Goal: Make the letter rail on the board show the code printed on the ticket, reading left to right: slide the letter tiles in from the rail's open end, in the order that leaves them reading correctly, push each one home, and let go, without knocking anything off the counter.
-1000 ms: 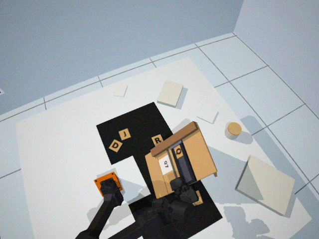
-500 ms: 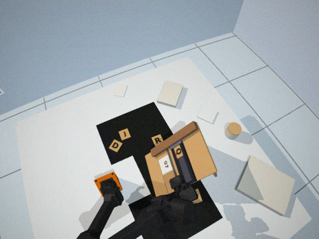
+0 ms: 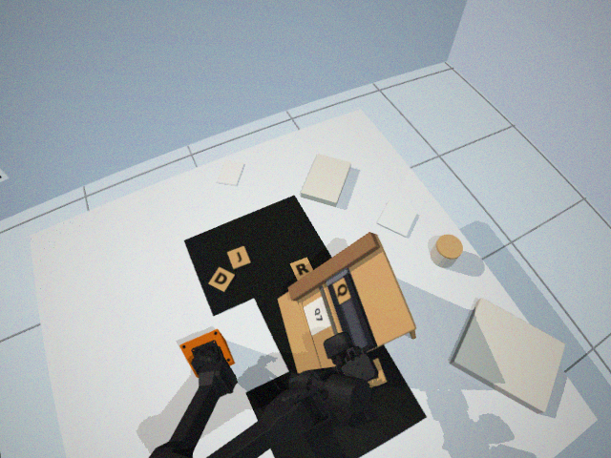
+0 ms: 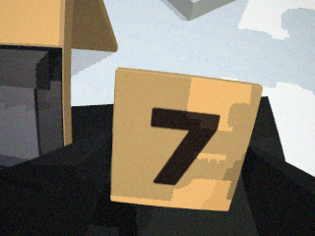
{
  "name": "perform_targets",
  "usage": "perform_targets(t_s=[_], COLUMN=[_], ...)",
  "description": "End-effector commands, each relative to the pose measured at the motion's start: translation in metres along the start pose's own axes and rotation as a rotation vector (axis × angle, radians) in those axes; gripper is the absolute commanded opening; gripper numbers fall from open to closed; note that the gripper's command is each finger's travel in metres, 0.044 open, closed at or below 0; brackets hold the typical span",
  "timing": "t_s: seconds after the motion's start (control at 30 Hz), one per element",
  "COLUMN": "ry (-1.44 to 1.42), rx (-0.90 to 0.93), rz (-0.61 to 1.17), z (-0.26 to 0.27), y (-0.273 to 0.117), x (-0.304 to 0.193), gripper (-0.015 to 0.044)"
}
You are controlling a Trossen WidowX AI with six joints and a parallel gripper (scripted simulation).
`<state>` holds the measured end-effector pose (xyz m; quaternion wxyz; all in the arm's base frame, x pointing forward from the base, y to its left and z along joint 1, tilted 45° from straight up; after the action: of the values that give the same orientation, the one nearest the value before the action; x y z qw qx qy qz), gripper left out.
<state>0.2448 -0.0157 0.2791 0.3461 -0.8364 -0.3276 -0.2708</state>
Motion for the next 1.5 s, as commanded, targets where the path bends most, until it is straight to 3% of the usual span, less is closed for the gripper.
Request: perform_targets(t_s=[0.0, 1.47], ry=[0.002, 0.003], rx=[-0.006, -0.005], rz=[0.003, 0.004], z=[0.002, 0.024], y=[0.000, 0.001], x=[-0.001, -0.003], gripper=[0.0000, 0.0000])
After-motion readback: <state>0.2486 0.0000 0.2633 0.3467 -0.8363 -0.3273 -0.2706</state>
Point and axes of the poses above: the point midway between the two fingers, 35 mm back from their tips, its own y axis out along the fingers, its own z axis across the jaws, x = y × z, the point moved 8 cm from there along -y, back along the fingers, and after that the axes turned 7 degrees about y, right-handed, at the moved point
